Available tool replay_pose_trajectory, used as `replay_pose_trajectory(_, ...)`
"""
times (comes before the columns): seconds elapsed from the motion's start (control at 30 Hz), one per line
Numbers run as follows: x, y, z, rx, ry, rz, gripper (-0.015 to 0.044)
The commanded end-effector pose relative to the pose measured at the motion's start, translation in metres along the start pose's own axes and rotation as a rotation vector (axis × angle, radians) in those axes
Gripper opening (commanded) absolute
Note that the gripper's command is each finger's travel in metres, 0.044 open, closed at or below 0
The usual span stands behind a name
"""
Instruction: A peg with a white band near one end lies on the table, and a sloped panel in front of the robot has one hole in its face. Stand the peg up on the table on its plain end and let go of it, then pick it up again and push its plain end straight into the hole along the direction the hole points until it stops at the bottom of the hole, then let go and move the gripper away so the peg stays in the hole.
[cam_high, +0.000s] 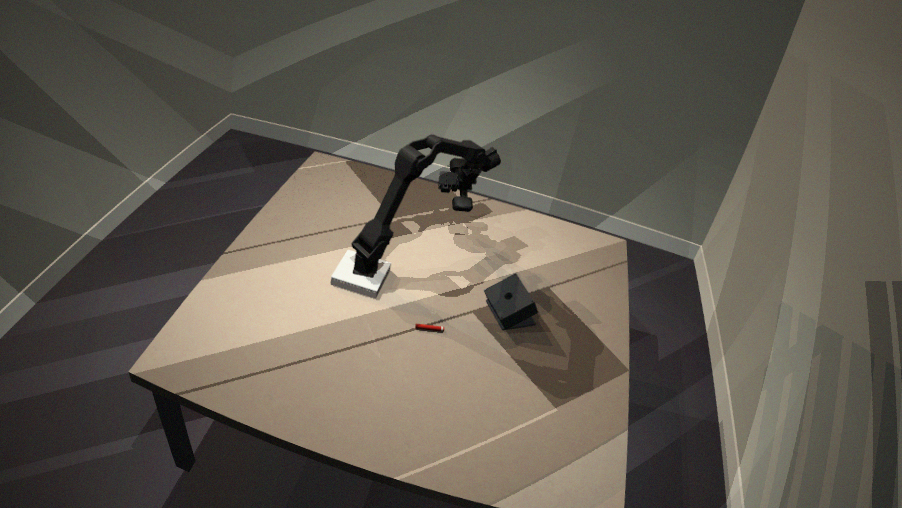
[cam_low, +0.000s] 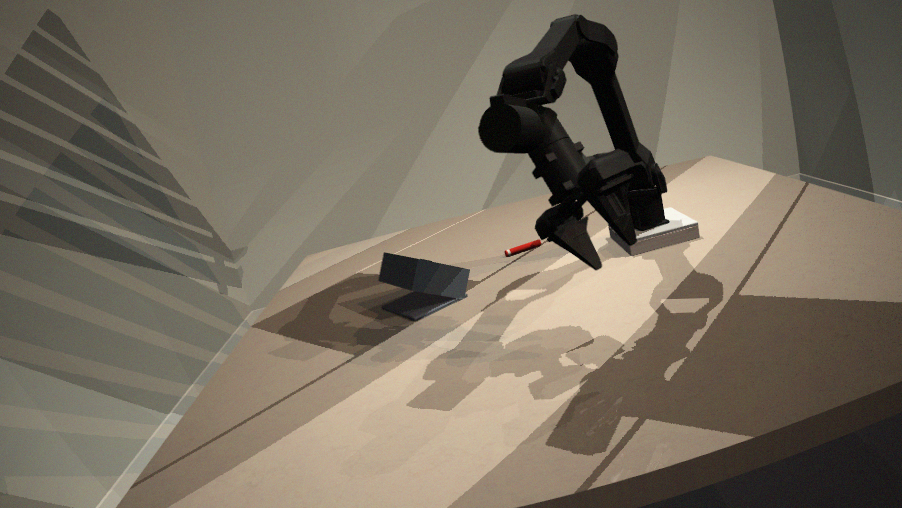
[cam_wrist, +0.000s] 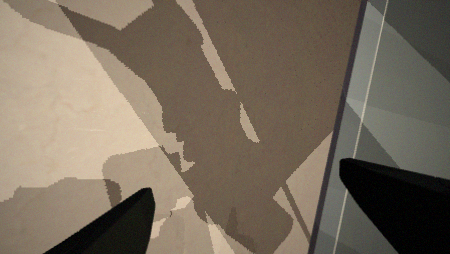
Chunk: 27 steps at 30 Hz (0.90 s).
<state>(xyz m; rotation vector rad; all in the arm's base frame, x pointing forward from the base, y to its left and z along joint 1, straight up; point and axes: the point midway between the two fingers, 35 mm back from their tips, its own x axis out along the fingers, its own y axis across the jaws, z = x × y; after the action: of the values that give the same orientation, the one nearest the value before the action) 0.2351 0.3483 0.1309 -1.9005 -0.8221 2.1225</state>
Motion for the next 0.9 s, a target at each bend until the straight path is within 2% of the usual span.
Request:
replay_pose_trajectory(0.0,-0.011,0.028,-0.011,0.158,0.032,0.025,0.0440)
replay_pose_trajectory(0.87,-0.084,0.167,-0.047,0.979,0.251,0.073,0.0440)
